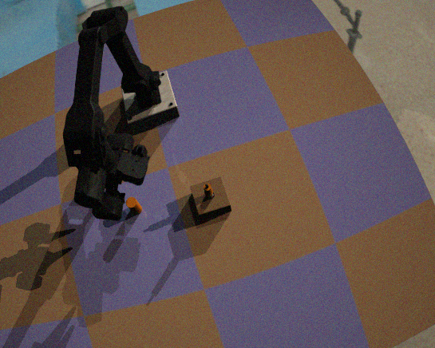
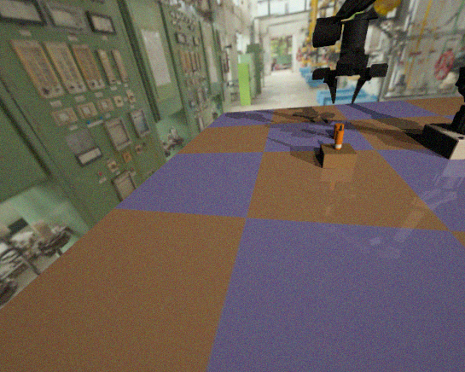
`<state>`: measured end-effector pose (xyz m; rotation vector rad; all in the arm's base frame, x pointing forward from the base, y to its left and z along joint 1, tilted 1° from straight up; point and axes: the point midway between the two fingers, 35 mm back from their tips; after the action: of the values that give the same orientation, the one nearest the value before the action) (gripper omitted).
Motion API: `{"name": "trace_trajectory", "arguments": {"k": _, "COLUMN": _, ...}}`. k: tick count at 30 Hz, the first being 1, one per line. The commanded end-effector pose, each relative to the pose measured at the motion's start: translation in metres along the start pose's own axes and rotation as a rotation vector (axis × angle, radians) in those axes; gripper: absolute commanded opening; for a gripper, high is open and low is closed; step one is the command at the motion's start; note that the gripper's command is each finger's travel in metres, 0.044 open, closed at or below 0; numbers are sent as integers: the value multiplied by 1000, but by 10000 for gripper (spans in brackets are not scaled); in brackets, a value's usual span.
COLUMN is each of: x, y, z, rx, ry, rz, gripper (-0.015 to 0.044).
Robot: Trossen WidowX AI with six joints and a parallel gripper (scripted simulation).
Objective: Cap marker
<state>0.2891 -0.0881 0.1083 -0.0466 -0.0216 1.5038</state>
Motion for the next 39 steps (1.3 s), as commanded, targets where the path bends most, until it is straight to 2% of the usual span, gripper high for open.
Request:
{"name": "trace_trajectory", "arguments": {"k": 1, "x": -2, "y": 1, "z": -23, "rx": 13, "ry": -4, "rz": 8, "gripper": 241}}
{"name": "trace_trajectory", "arguments": {"k": 10, "x": -3, "y": 1, "z": -48, "rx": 13, "ry": -4, "rz": 8, "gripper": 241}}
{"name": "trace_trajectory", "arguments": {"k": 39, "x": -3, "y": 1, "z": -89, "rx": 13, "ry": -4, "rz": 8, "gripper": 241}}
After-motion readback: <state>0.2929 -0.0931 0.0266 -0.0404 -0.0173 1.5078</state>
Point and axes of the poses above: the point midway between the two fingers, 35 mm back from their tips, its own z axis back along the fingers, its own y axis across the jaws, x = y × z, and after that the axes turned 15 degrees about z, right-handed
